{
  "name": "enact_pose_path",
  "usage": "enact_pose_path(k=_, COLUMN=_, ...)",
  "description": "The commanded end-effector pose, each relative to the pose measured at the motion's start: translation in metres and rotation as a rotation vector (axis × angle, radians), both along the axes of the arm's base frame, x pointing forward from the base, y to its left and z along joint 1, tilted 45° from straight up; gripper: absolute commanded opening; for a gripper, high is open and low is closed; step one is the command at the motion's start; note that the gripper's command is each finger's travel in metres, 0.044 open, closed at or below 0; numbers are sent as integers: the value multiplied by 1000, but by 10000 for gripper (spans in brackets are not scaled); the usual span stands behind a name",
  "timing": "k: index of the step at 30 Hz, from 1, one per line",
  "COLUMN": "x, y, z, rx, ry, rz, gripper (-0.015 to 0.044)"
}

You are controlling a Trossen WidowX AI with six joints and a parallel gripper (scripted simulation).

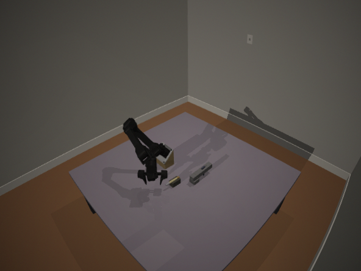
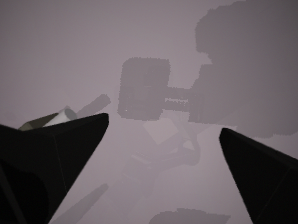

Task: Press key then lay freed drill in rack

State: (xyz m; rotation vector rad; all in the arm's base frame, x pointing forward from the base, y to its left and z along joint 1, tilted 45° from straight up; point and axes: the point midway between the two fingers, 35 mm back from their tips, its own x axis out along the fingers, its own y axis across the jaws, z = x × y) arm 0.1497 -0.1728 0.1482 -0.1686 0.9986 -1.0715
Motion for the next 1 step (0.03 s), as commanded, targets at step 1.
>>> enact_pose_path(k=1, x=-51, y=-26, z=31, rx=-63, ry=-1070, rz=-657, gripper=440)
